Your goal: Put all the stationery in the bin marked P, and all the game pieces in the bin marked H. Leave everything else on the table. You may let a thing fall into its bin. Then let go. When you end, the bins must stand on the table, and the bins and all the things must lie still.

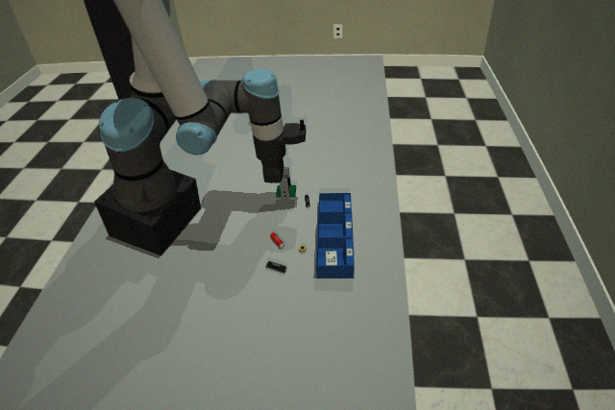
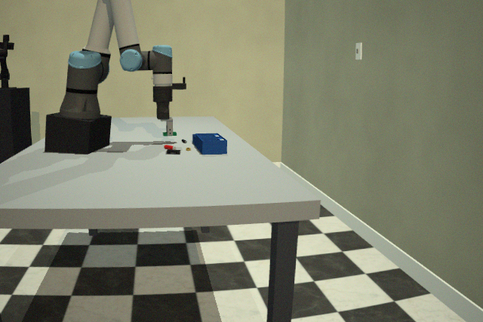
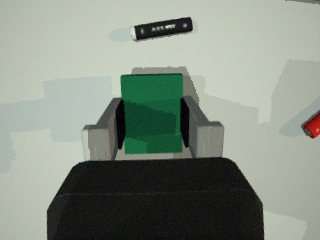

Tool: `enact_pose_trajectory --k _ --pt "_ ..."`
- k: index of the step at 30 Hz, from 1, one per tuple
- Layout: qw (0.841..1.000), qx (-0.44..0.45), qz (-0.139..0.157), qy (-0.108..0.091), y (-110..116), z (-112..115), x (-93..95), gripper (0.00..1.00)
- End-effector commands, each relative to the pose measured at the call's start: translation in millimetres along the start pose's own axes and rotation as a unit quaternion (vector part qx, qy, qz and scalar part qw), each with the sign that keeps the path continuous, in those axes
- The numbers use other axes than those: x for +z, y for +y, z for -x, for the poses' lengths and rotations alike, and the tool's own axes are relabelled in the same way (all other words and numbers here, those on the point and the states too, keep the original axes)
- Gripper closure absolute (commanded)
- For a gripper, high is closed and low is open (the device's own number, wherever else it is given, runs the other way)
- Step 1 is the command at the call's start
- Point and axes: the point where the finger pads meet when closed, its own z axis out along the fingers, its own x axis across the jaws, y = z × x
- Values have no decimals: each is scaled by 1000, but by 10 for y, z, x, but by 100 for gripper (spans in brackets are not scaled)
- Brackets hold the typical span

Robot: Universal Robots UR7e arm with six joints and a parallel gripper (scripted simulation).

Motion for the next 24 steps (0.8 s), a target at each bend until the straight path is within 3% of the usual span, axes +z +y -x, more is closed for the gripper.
enact_pose_trajectory --k 1,7,24 --pt "1000 -1 5 -1 0 8 -198 30" --pt "1000 -1 5 -1 -2 4 -333 30" --pt "1000 0 7 -1 19 5 -319 30"
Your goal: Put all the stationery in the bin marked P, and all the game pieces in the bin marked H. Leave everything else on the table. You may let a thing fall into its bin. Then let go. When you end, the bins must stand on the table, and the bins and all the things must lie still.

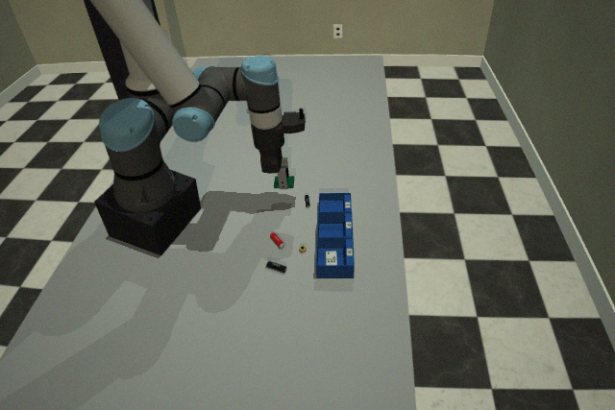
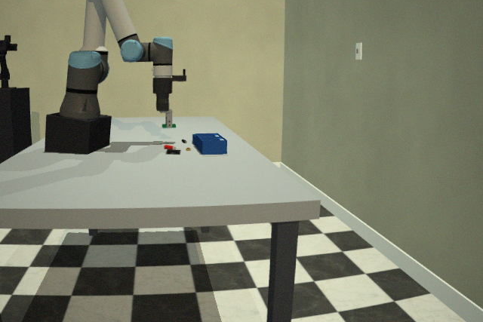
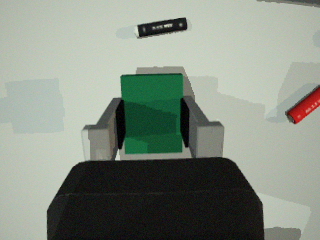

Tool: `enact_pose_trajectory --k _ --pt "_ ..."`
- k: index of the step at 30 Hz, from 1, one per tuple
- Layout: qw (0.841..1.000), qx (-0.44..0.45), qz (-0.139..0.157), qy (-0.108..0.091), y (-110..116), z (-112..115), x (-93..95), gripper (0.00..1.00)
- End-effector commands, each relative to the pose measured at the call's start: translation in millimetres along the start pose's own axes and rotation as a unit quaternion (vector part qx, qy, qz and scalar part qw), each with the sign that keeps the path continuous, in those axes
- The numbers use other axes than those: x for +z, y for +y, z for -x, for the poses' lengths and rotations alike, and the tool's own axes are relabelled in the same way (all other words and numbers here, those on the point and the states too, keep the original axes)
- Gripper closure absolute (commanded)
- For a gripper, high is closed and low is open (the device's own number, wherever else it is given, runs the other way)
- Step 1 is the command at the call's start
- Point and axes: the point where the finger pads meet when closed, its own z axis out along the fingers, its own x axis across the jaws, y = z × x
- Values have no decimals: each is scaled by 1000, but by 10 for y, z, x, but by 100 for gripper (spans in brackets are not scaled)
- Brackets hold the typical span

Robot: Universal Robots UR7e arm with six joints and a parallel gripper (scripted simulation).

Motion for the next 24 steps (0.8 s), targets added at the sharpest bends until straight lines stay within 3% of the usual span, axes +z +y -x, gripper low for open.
enact_pose_trajectory --k 1,15,24 --pt "1000 0 0 0 -1 1 -1 30" --pt "1000 0 -2 0 -23 -1 -81 30" --pt "1000 1 0 0 -385 -405 -68 30"
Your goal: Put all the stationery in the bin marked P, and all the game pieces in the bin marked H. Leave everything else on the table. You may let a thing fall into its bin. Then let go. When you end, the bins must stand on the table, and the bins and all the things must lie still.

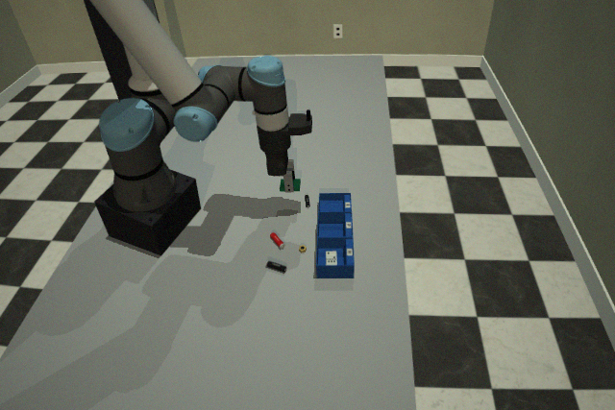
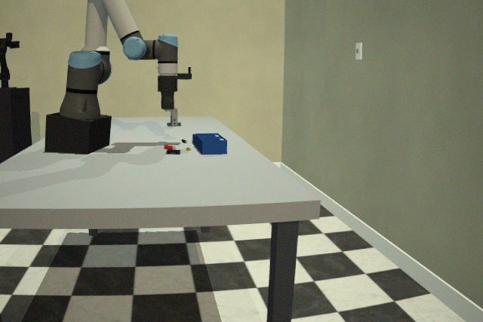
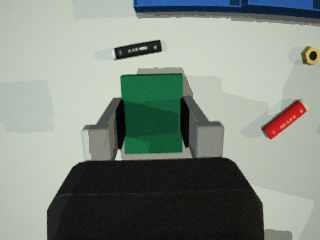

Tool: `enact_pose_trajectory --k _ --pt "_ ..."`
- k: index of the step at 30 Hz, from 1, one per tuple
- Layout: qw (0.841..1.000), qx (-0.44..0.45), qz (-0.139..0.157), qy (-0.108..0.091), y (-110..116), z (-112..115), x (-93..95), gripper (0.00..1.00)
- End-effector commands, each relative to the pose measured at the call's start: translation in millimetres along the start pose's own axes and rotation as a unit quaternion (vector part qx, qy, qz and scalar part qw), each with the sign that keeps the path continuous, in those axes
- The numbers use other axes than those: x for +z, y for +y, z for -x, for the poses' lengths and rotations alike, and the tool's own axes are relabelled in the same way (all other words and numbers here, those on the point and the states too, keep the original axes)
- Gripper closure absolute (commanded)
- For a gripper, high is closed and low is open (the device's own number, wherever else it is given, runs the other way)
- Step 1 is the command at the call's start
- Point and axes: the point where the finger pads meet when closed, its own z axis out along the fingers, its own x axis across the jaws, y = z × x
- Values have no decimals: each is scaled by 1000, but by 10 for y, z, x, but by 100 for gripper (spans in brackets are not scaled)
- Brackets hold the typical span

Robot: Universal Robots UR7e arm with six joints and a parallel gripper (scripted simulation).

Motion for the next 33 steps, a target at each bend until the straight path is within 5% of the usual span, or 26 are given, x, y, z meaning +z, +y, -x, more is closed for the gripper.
enact_pose_trajectory --k 1,23,33 --pt "1000 -2 0 -1 -245 -240 12 30" --pt "1000 -1 0 -1 -996 -1044 15 30" --pt "1000 -1 0 -1 -1137 -1187 15 30"
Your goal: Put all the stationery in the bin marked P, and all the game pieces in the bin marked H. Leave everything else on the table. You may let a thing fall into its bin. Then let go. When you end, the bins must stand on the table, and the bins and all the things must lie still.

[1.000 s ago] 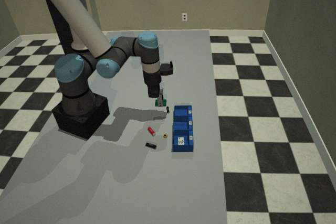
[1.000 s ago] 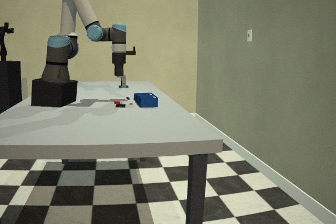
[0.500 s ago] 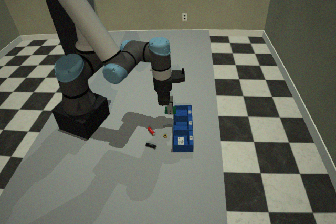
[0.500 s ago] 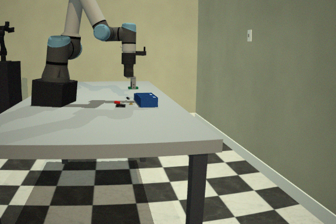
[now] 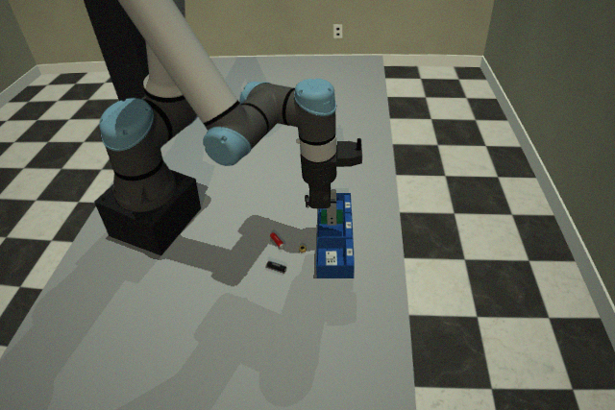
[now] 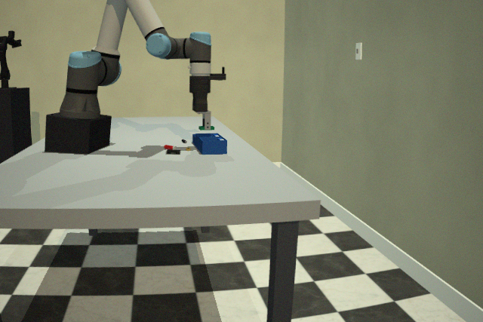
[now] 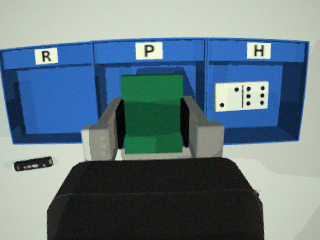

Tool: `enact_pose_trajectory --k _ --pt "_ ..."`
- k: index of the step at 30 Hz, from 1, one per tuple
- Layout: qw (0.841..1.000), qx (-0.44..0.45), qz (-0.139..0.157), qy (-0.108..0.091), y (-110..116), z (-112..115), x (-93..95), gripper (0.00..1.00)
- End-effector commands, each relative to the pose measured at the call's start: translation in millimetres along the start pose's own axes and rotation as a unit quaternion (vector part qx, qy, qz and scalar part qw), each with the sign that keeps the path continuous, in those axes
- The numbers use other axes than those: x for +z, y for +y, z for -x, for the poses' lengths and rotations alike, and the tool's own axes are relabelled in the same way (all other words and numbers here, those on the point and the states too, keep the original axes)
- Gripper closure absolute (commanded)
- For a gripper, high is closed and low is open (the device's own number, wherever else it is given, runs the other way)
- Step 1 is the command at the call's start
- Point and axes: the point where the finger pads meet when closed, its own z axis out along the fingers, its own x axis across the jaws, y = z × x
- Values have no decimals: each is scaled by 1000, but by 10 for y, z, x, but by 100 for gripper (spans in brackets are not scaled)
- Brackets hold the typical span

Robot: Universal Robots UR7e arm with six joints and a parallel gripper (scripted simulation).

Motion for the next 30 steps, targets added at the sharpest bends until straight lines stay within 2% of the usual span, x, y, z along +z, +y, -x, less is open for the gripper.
enact_pose_trajectory --k 1,13,30 --pt "1000 -1 1 -1 -52 -43 6 30" --pt "1000 -3 1 -1 4 20 6 30" --pt "1000 -2 3 -2 11 18 320 30"
